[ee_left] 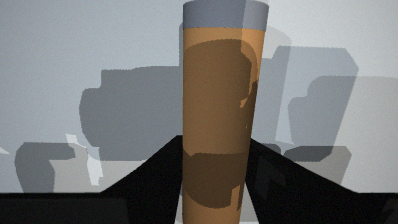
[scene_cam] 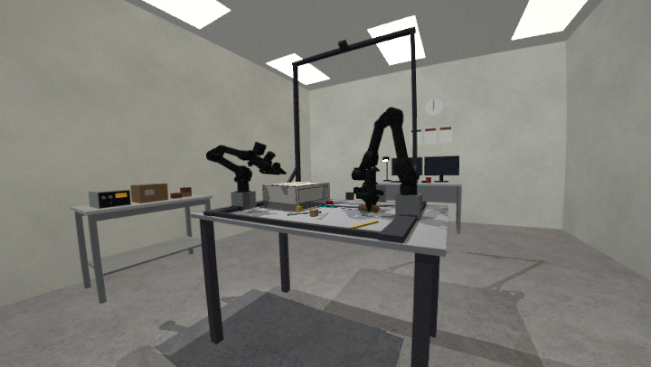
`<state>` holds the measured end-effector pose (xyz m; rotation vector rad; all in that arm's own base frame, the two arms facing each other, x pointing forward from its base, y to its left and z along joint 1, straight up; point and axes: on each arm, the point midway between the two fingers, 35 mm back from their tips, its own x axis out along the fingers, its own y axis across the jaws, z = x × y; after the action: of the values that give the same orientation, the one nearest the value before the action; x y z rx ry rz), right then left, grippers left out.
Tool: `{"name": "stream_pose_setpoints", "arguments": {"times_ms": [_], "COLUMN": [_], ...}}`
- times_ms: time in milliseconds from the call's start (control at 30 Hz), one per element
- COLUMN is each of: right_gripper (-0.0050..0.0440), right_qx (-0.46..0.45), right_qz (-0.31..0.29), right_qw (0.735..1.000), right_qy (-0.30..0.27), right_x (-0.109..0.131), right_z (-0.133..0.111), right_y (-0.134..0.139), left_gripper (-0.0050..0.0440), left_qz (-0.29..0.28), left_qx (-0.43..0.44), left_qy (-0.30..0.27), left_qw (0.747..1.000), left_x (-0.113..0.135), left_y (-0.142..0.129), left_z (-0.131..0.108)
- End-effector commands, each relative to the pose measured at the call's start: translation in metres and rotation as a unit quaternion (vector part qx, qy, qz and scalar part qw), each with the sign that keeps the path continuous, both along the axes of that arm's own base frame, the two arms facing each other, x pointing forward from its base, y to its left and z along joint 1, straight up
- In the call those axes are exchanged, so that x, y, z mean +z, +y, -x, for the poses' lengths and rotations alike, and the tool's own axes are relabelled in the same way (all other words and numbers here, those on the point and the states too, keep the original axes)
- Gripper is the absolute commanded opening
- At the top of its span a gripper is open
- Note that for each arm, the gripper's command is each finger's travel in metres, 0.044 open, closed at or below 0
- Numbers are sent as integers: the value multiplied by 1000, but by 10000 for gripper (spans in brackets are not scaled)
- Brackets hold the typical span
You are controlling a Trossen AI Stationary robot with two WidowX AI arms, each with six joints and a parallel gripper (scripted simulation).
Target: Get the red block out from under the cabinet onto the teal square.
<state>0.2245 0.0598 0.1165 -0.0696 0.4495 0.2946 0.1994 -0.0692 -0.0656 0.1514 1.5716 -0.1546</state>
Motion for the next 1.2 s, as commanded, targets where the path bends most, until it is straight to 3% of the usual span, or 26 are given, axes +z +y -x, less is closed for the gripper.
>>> {"name": "stream_pose_setpoints", "arguments": {"times_ms": [0, 100, 167, 433, 567, 667, 733, 867, 933, 1067, 1167], "right_gripper": [440, 440, 440, 440, 440, 440, 440, 440, 440, 440, 440], "right_qx": [-2, -2, -2, -2, -2, -2, -2, -2, -2, -2, -2], "right_qz": [-2, -2, -2, -2, -2, -2, -2, -2, -2, -2, -2], "right_qw": [1000, 1000, 1000, 1000, 1000, 1000, 1000, 1000, 1000, 1000, 1000], "right_qy": [-7, -7, -7, -7, -7, -7, -7, -7, -7, -7, -7], "right_x": [6, 6, 6, 6, 6, 6, 6, 6, 6, 6, 6], "right_z": [-1, -1, -1, -1, -1, -1, -1, -1, -1, -1, -1], "right_y": [-1, -1, -1, -1, -1, -1, -1, -1, -1, -1, -1], "left_gripper": [185, 257, 257, 440, 440, 440, 440, 440, 440, 440, 440], "left_qz": [3, 4, 4, 7, 7, 7, 7, 6, 6, 5, 10], "left_qx": [-4, -4, -4, -3, -3, -3, -3, -3, -3, -7, -12], "left_qy": [-8, -13, -13, -20, -20, -20, -20, -19, -18, -24, -46], "left_qw": [1000, 1000, 1000, 1000, 1000, 1000, 1000, 1000, 1000, 1000, 999], "left_x": [1, 4, 4, 22, 37, 65, 65, 97, 96, 96, 100], "left_y": [-1, -2, -2, -3, -3, -3, -3, -2, -3, -7, -16], "left_z": [-6, -8, -8, -11, -11, -11, -11, -9, -11, -26, -54]}}
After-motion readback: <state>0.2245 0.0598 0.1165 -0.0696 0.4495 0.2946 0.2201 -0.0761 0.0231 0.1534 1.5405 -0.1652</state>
